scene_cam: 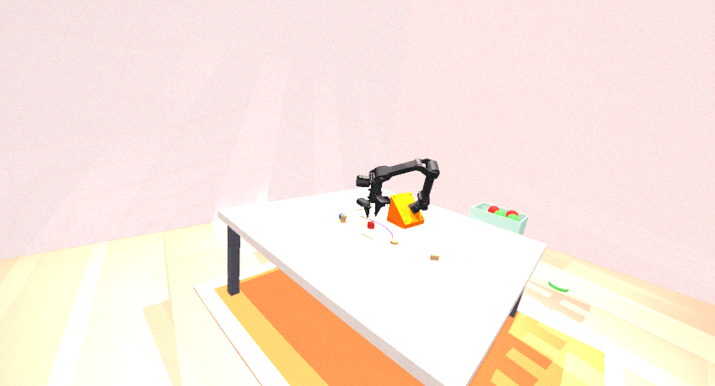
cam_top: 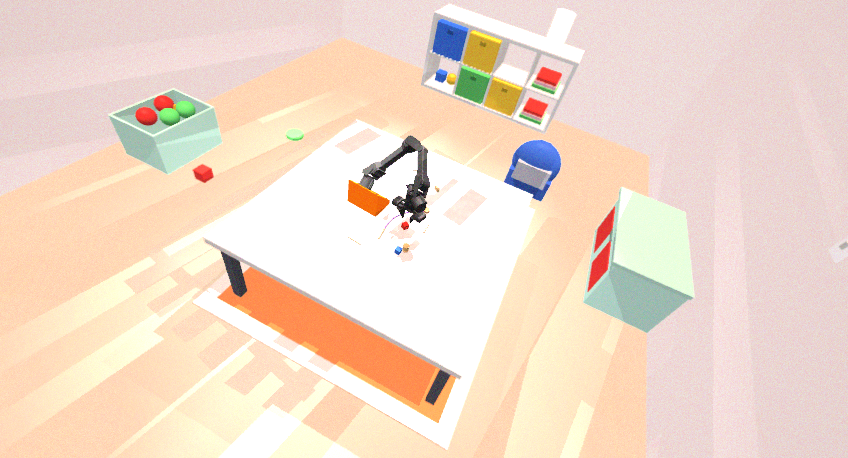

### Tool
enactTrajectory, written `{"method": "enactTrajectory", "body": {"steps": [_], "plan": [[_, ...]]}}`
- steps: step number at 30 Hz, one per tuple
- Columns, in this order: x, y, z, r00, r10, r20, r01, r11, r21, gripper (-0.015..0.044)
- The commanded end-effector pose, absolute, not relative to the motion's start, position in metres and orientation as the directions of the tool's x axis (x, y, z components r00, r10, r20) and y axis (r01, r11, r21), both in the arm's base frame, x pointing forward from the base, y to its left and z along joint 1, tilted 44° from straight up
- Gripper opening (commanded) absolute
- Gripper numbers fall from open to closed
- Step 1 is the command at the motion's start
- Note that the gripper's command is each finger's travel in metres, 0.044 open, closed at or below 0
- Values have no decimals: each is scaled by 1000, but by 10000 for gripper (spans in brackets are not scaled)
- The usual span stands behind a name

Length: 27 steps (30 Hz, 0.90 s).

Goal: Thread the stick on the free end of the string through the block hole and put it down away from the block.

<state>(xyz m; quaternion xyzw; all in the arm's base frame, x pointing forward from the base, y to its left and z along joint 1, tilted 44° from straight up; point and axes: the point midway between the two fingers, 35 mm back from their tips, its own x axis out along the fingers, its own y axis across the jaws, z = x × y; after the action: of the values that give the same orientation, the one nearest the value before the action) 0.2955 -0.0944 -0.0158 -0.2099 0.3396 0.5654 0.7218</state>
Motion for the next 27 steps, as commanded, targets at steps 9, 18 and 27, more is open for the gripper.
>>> {"method": "enactTrajectory", "body": {"steps": [9,18,27], "plan": [[295,-94,-16,130,674,-728,-959,273,81,27],[295,-94,-16,130,674,-728,-959,273,81,0],[295,-95,-16,130,673,-728,-959,273,81,0]]}}
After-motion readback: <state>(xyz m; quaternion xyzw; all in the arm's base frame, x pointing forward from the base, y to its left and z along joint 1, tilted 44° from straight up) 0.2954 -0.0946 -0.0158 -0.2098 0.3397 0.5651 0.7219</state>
